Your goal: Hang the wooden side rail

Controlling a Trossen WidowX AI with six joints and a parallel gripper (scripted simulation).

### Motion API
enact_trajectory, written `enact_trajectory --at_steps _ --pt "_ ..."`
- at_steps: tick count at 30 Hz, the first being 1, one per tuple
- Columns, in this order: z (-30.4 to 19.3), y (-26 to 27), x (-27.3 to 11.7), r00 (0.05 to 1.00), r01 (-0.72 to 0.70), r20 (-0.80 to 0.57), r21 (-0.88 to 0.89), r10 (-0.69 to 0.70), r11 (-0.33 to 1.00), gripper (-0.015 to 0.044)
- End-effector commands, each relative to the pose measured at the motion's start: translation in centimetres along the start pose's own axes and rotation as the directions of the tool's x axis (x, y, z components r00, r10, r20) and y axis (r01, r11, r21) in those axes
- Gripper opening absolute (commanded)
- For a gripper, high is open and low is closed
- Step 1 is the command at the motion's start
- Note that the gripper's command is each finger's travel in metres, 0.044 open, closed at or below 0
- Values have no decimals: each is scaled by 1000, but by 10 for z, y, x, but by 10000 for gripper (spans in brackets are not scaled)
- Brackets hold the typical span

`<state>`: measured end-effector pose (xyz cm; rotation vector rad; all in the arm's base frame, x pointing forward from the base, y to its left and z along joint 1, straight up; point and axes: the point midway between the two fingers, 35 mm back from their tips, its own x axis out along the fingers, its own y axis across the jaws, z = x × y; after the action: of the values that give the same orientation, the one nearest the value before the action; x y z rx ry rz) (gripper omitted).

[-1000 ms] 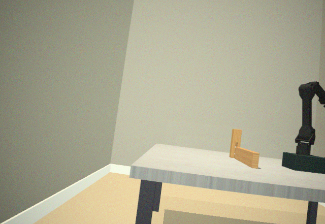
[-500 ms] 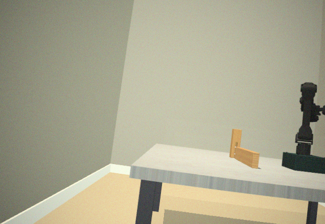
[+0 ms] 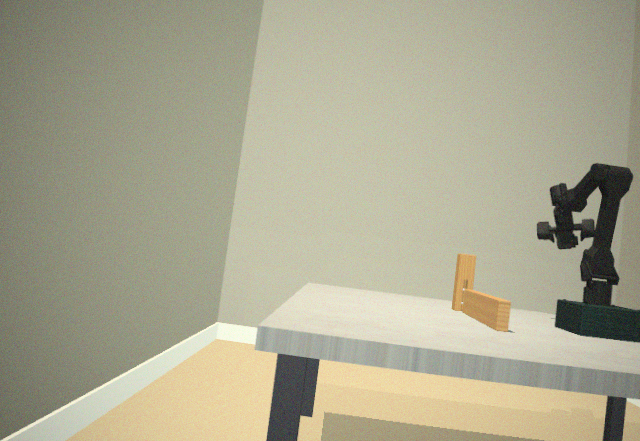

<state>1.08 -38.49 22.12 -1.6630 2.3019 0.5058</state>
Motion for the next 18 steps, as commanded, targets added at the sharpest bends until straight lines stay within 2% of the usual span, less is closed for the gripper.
enact_trajectory --at_steps 1,9,18 --pt "26 -58 -27 978 207 60 -109 -202 972 440" --pt "84 -139 -91 847 530 216 -266 -486 806 440" --pt "164 -188 -185 595 803 446 -375 -669 463 440"
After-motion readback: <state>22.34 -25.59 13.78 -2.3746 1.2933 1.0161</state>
